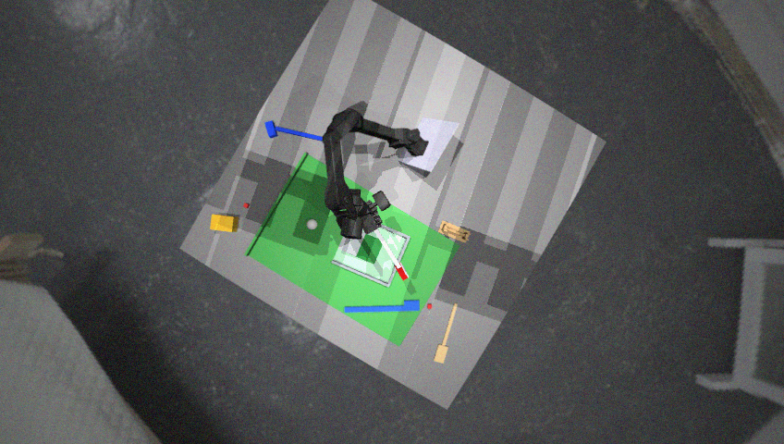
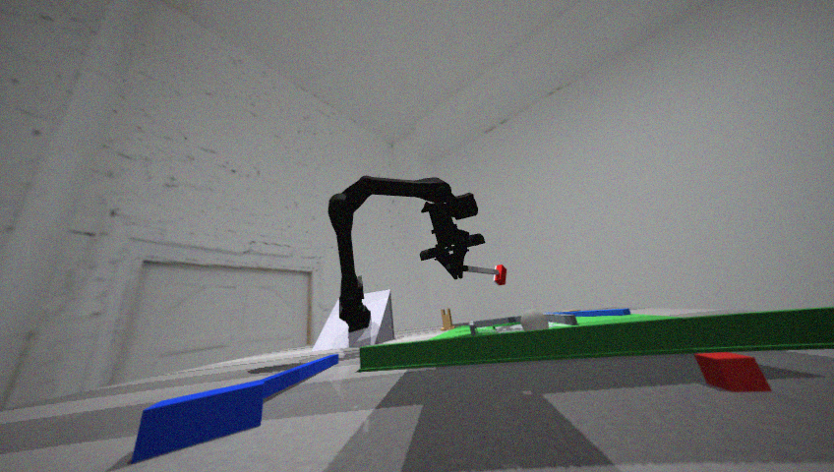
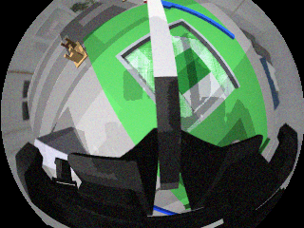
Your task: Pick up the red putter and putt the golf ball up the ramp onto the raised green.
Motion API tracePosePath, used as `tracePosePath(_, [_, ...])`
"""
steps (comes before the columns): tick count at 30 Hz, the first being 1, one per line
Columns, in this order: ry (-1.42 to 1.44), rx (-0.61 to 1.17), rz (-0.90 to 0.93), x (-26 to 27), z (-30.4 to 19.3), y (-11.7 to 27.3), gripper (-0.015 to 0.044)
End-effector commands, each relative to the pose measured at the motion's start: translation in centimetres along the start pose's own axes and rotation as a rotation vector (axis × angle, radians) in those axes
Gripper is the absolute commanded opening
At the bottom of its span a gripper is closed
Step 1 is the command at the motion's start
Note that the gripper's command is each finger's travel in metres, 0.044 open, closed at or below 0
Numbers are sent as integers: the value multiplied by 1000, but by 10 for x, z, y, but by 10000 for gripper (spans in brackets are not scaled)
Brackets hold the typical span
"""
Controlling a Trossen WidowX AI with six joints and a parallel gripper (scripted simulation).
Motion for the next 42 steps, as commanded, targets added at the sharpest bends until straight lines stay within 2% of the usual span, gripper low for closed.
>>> tracePosePath(1, [-156, -3, -44, -30, -39, 17, 0])
tracePosePath(11, [-464, 48, -122, -67, -134, 40, 0])
tracePosePath(25, [-771, 122, -209, -73, -234, 66, 0])
tracePosePath(34, [-795, 134, -213, -73, -241, 66, 0])
tracePosePath(42, [-931, 183, -175, -80, -246, 37, 0])
Point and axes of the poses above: the point midway between the two fingers, 35 mm back from their tips, its own y axis back along the fingers, its own x axis across the jaws, z = x × y, the point moved 4 cm from there along y, back along the fingers, and after that the axes turned 2 degrees about -y, right-handed, at the moved point
